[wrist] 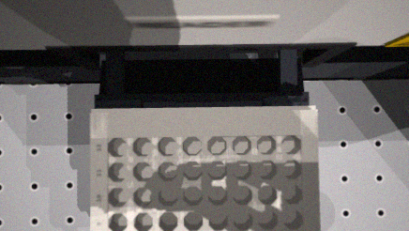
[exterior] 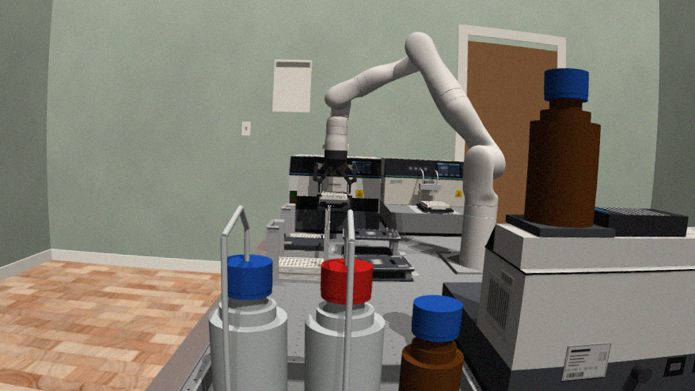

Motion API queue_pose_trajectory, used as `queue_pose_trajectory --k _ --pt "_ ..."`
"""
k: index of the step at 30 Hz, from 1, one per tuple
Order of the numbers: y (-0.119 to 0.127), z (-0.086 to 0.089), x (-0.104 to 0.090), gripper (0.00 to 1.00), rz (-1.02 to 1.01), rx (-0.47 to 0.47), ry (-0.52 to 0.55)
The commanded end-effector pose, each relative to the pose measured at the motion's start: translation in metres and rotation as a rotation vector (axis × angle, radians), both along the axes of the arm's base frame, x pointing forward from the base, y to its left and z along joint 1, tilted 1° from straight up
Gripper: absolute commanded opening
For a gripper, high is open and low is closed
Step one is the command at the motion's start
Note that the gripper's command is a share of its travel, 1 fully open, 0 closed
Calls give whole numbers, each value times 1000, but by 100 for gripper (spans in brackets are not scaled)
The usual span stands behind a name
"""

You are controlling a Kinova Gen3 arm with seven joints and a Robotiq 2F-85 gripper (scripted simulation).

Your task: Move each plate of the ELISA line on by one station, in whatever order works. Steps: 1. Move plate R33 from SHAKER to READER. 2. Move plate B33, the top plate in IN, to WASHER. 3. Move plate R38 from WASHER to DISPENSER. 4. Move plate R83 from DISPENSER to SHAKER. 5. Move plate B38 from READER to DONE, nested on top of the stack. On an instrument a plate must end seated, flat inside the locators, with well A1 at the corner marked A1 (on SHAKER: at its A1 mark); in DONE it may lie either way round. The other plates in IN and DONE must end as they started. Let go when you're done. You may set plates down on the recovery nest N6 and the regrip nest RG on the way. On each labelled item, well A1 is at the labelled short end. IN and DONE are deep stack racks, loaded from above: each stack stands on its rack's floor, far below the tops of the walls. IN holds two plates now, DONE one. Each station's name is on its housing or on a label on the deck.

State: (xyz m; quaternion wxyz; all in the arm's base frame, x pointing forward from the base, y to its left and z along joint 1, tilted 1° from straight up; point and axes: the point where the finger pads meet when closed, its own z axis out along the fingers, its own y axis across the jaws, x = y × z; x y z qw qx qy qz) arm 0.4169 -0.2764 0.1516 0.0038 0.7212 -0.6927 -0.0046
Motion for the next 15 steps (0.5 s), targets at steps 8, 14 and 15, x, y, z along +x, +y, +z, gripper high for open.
queue_pose_trajectory --k 8,14,15 --pt "-3 -1 0 94 2 -9 1" --pt "-3 -8 -1 94 -4 -8 2" --pt "-2 -9 -1 94 -3 -8 2"
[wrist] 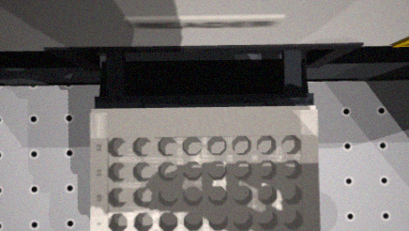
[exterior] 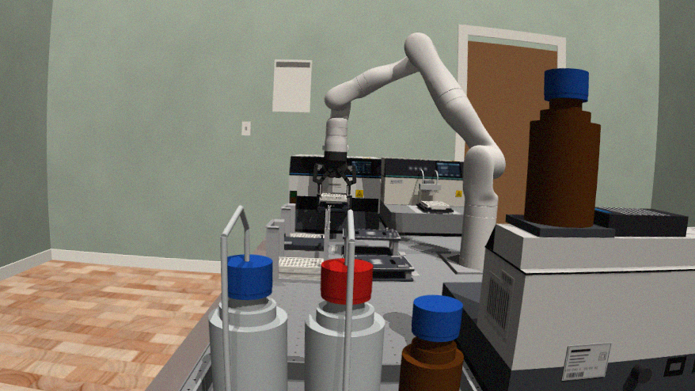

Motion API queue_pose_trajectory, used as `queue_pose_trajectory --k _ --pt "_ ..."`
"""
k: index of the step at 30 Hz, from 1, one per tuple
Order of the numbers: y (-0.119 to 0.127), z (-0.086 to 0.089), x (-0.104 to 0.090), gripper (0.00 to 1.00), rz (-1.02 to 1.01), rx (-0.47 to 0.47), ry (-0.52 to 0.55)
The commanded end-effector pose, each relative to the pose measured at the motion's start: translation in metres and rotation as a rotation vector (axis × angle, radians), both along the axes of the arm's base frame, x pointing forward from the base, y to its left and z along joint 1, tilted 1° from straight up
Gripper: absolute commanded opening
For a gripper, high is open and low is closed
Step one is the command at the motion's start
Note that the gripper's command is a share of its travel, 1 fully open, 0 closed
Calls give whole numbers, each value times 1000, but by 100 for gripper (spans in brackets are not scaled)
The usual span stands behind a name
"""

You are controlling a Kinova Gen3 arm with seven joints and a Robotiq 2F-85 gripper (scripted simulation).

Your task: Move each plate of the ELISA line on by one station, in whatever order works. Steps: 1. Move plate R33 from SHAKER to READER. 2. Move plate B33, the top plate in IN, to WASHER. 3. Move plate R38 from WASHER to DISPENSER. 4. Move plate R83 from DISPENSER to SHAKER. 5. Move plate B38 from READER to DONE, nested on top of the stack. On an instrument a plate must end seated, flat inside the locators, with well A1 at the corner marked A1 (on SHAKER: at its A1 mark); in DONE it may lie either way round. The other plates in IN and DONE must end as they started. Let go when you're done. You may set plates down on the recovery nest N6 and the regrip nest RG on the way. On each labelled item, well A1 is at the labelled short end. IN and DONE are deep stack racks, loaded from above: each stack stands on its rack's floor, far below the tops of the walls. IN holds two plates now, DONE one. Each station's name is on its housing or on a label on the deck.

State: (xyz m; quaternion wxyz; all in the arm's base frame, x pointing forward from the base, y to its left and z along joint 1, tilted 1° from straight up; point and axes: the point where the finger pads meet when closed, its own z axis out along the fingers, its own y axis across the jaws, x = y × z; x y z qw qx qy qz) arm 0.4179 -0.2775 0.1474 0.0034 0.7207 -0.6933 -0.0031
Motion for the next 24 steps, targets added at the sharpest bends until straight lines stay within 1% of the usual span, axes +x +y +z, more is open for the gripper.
queue_pose_trajectory --k 1,9,24 --pt "-1 -6 -2 94 0 -7 5" --pt "-1 -17 -2 94 0 -7 5" --pt "-1 -15 -3 94 4 -5 8"
